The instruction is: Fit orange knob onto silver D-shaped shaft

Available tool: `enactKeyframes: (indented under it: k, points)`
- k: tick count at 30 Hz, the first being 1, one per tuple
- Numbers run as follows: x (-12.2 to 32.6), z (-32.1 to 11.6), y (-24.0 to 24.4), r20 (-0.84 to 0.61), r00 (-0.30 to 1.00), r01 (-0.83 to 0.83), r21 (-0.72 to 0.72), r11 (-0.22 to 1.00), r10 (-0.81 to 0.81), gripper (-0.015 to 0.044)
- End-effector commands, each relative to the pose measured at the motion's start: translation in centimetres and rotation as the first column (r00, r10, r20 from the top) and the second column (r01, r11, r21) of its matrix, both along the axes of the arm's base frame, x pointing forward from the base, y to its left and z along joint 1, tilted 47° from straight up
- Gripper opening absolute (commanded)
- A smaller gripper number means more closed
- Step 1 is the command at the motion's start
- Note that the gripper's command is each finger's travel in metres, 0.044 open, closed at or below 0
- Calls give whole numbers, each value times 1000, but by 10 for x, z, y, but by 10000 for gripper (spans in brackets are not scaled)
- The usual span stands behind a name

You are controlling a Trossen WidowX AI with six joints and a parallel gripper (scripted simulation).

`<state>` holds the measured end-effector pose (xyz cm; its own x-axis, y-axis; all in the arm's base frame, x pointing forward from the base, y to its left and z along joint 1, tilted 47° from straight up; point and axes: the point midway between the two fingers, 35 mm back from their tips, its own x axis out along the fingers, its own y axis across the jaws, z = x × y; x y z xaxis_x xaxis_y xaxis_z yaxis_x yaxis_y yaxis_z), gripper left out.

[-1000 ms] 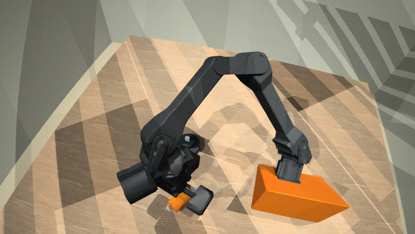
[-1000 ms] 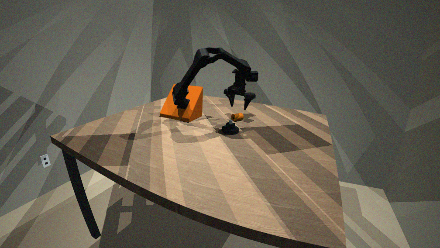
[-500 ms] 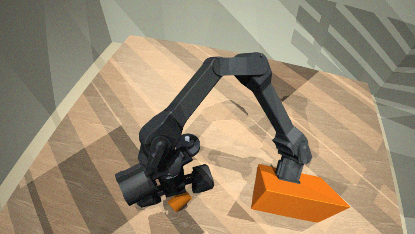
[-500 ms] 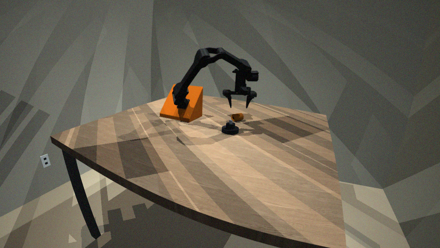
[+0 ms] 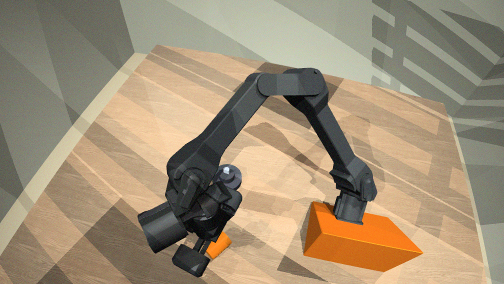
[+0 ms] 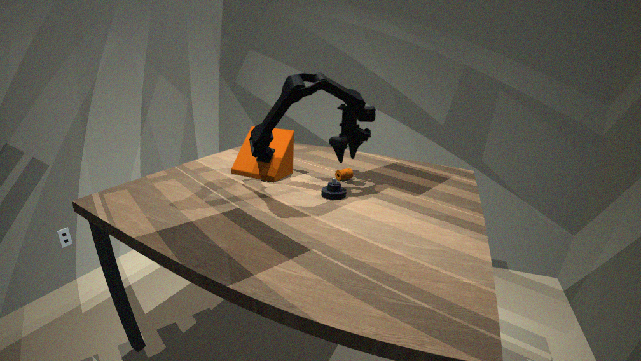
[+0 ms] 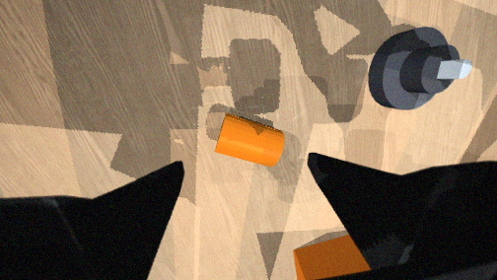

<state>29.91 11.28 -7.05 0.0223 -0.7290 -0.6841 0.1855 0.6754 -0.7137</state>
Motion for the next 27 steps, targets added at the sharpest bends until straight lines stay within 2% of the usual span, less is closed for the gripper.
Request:
enactKeyframes:
  k: [1, 8, 27]
  points:
    - [2, -1, 7, -550, 660, -519, 159, 840, 512, 440]
    - [3, -1, 8, -687, 358, -649, 305, 697, 633, 440]
    - [3, -2, 7, -687, 356, -649, 305, 697, 633, 440]
